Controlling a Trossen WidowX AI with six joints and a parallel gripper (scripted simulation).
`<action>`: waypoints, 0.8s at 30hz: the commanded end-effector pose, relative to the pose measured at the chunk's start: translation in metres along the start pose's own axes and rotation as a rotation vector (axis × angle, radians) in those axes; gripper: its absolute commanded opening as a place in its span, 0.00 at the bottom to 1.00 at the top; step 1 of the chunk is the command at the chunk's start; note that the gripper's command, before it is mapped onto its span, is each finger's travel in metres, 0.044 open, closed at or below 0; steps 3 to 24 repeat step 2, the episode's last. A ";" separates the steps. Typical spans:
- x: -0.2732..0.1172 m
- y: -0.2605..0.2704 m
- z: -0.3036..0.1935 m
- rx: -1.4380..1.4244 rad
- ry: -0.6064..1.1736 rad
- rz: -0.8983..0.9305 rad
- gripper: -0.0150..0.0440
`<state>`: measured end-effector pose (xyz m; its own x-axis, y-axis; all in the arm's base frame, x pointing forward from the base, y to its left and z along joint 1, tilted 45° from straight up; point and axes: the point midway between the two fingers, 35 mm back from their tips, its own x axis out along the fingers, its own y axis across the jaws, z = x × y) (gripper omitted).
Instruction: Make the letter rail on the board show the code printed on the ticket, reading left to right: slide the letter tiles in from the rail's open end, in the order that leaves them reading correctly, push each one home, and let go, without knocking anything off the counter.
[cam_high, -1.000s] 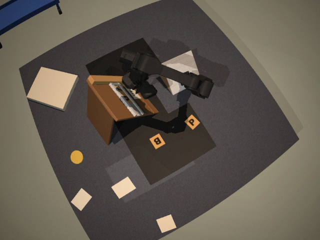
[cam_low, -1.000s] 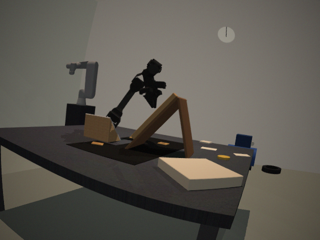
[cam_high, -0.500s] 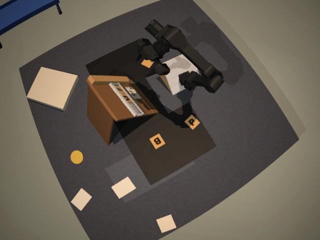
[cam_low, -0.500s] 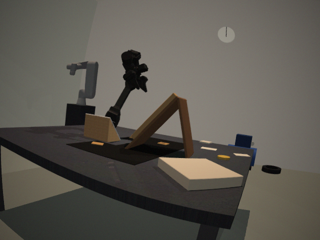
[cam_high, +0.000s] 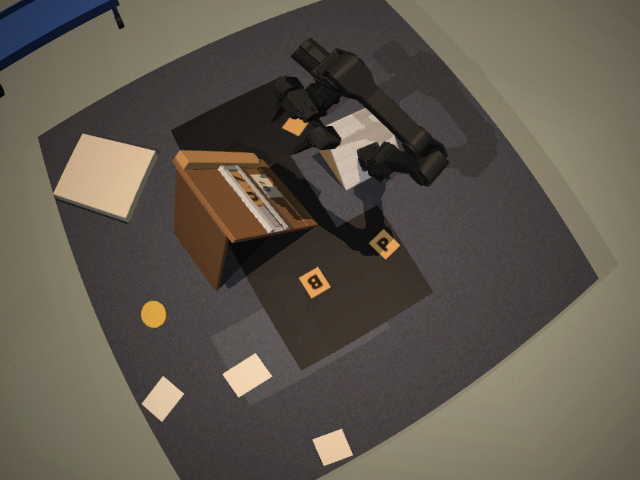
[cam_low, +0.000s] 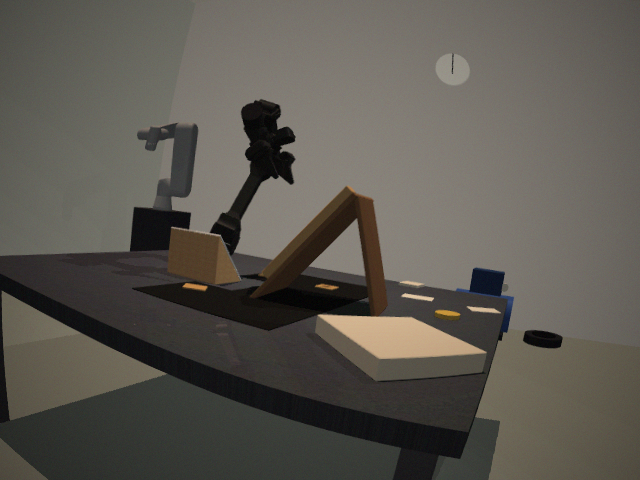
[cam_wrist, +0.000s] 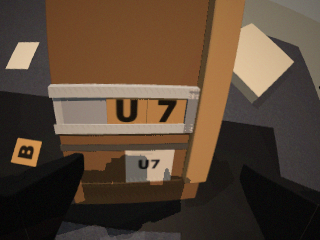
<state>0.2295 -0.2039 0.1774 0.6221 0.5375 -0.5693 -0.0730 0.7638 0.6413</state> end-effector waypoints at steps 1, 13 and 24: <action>0.000 0.001 0.000 -0.004 -0.004 0.003 1.00; 0.000 0.001 0.000 -0.004 -0.004 0.003 1.00; 0.000 0.001 0.000 -0.004 -0.004 0.003 1.00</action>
